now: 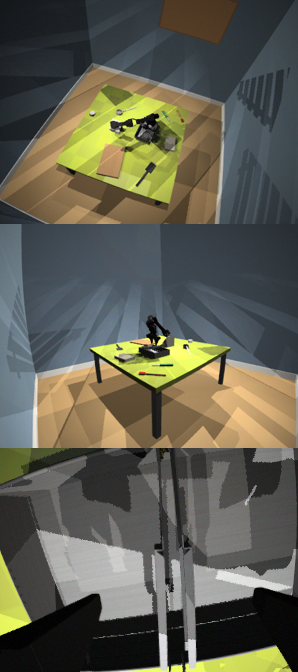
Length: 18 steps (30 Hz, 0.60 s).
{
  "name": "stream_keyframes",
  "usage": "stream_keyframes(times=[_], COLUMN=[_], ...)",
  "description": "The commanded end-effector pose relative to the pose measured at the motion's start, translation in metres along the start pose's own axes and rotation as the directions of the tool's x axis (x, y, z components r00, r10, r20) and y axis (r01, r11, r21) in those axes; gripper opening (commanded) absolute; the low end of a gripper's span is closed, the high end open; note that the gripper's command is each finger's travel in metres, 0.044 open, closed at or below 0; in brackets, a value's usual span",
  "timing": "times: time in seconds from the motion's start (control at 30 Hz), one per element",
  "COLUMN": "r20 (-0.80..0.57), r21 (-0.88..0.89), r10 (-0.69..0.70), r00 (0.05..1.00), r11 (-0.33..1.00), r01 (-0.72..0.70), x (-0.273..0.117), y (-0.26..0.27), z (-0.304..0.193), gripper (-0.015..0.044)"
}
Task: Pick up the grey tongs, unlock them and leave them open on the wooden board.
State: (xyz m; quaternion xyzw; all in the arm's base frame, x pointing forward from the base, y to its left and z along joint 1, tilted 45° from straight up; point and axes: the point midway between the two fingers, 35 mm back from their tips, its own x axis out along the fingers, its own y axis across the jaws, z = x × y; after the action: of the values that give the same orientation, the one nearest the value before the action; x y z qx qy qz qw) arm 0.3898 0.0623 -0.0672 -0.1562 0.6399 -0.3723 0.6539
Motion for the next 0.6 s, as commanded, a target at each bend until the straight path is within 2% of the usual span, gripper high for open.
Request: stream_keyframes(times=[0.0,0.57], r20=[-0.007,-0.007], r21=[-0.006,-0.006], r10=[0.003,0.003], r00=[1.0,1.0], r11=[1.0,1.0], r01=[-0.003,-0.003], x=[0.001,0.017], y=[0.004,0.005], z=[0.003,0.004], gripper=[0.044,0.044])
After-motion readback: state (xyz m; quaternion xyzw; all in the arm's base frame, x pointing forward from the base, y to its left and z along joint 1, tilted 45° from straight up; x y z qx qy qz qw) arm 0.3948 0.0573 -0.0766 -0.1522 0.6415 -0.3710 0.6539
